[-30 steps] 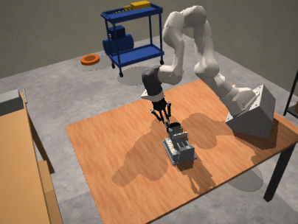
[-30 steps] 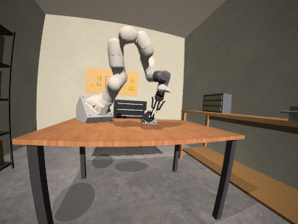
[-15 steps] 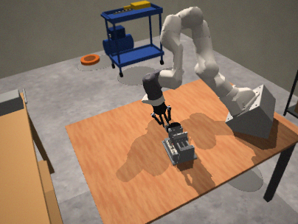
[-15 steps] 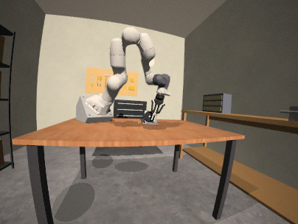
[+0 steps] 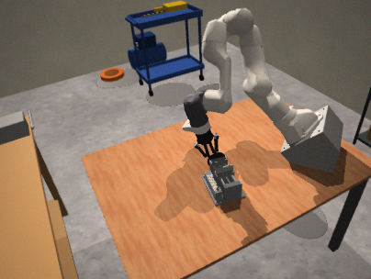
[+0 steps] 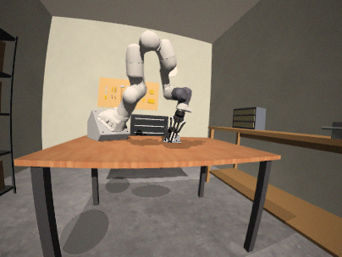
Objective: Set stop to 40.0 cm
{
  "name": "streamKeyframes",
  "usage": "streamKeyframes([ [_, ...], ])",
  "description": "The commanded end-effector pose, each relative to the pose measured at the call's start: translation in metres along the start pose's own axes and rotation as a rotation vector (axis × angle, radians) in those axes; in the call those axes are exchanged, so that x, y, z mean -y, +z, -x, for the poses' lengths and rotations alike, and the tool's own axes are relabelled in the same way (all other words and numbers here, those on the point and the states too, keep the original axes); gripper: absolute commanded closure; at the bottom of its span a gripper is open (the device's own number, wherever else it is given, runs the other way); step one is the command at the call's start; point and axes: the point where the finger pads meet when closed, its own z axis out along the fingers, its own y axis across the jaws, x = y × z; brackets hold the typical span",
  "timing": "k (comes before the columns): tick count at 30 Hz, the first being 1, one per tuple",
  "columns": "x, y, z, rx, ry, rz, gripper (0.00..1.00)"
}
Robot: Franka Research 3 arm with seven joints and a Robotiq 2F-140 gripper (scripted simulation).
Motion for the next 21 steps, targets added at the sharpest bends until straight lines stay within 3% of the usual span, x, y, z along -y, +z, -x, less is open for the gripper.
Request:
streamKeyframes([
  [1, -0.009, 0.004, 0.000, -0.002, 0.006, 0.005, 0.96],
  [21, -0.041, -0.008, 0.001, -0.002, 0.006, 0.005, 0.96],
])
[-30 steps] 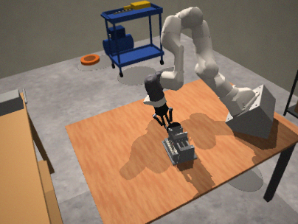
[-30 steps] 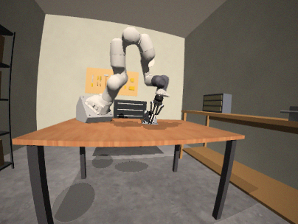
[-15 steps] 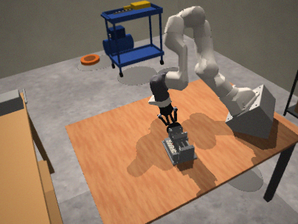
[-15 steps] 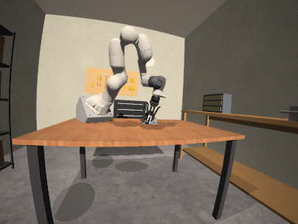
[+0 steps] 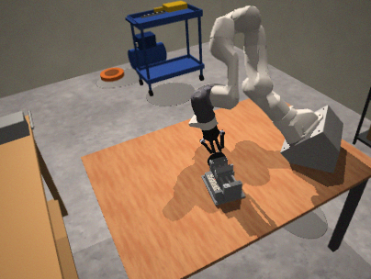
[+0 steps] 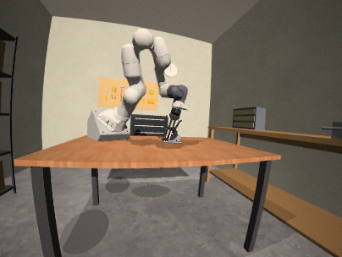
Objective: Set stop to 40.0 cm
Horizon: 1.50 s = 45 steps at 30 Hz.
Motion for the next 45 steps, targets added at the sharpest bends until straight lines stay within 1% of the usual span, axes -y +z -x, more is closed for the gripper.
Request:
streamKeyframes([
  [1, -0.010, -0.003, 0.000, 0.000, 0.000, 0.014, 0.96],
  [8, -0.016, -0.019, 0.000, 0.000, 0.000, 0.014, 0.96],
  [10, -0.016, -0.019, 0.000, 0.000, 0.000, 0.014, 0.96],
  [12, -0.016, -0.026, 0.000, 0.000, 0.000, 0.014, 0.96],
  [18, -0.010, -0.043, 0.000, 0.000, 0.000, 0.014, 0.96],
  [25, 0.002, -0.055, 0.000, 0.000, 0.000, 0.014, 0.96],
  [27, 0.002, -0.055, 0.000, 0.000, 0.000, 0.014, 0.96],
  [35, 0.020, -0.059, 0.000, 0.000, 0.000, 0.014, 0.96],
  [42, 0.035, -0.054, 0.000, 0.000, 0.000, 0.014, 0.96],
  [45, 0.037, -0.053, 0.000, 0.000, 0.000, 0.014, 0.96],
])
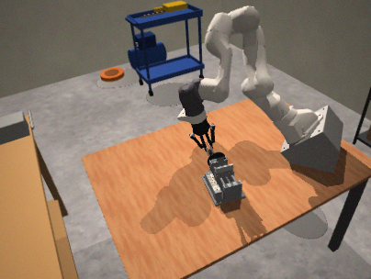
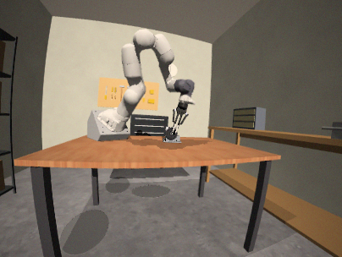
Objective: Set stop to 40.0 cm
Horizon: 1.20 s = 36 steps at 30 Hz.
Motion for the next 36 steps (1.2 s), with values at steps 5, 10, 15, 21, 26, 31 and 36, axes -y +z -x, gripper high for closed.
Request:
streamKeyframes([
  [5, 0.011, 0.013, 0.000, 0.000, -0.005, 0.003, 0.96],
  [10, 0.017, 0.024, 0.000, 0.000, -0.005, 0.003, 0.96],
  [15, 0.019, 0.037, 0.000, 0.000, -0.005, 0.003, 0.96],
  [21, 0.014, 0.053, 0.000, 0.000, -0.005, 0.003, 0.96],
  [26, 0.006, 0.061, 0.000, 0.000, -0.005, 0.003, 0.96],
  [31, -0.002, 0.067, 0.000, 0.000, -0.005, 0.003, 0.96],
  [36, -0.007, 0.068, 0.000, 0.000, -0.005, 0.003, 0.96],
])
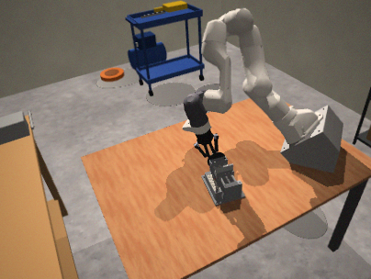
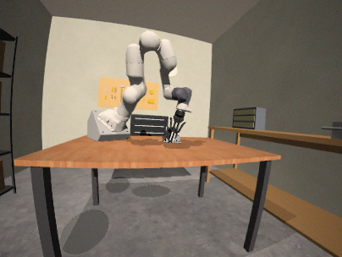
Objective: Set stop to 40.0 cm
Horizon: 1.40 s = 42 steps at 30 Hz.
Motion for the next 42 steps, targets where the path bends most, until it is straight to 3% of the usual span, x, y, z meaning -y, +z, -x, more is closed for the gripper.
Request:
streamKeyframes([
  [1, -0.008, 0.003, 0.000, -0.002, 0.006, 0.005, 0.96],
  [12, -0.026, 0.002, 0.000, -0.002, 0.005, 0.005, 0.96],
  [42, -0.047, -0.017, 0.001, -0.002, 0.006, 0.005, 0.96],
])
